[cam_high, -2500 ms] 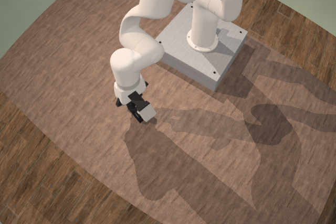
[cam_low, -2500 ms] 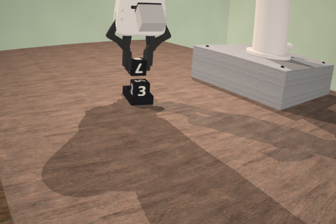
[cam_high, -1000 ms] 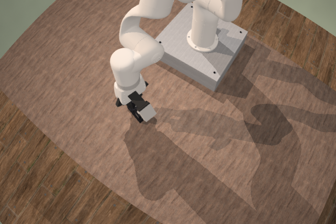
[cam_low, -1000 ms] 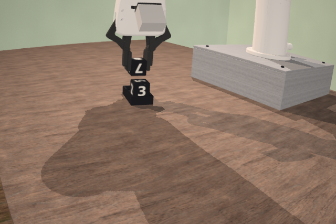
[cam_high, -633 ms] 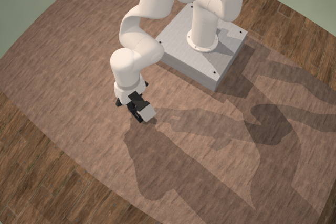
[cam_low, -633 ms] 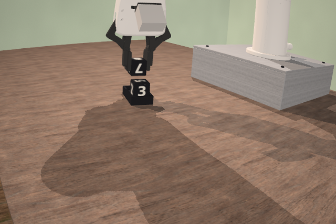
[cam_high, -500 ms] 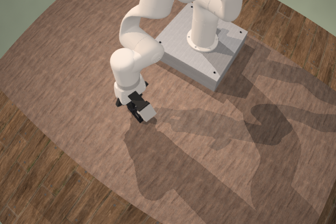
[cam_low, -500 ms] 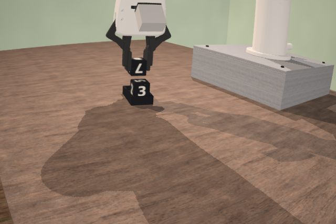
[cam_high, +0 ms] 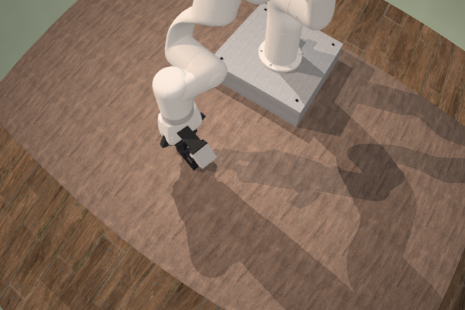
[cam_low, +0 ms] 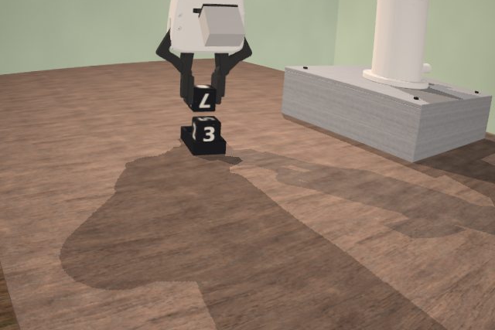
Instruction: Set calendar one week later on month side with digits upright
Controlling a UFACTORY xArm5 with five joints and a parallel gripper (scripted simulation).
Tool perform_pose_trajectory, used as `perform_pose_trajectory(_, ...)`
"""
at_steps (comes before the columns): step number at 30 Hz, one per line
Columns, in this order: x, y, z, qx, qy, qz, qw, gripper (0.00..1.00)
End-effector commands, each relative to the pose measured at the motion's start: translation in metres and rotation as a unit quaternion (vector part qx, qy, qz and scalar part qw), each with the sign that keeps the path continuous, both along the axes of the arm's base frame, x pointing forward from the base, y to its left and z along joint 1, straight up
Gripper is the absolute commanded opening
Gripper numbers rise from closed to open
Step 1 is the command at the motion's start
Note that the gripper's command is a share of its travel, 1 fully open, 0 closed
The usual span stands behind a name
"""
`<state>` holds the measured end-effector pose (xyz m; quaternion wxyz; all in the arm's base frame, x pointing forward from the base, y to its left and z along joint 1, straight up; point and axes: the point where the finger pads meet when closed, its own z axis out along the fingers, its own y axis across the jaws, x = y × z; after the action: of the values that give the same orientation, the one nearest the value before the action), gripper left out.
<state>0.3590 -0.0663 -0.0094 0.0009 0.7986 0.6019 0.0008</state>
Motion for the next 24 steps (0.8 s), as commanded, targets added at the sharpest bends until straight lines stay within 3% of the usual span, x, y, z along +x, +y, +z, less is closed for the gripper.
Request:
perform_pose_trajectory(1,0.001,0.0,0.001,0.0,-0.002,0.0,1.0,0.29)
perform_pose_trajectory(24,0.001,0.0,-0.01,0.0,-0.002,0.0,1.0,0.29)
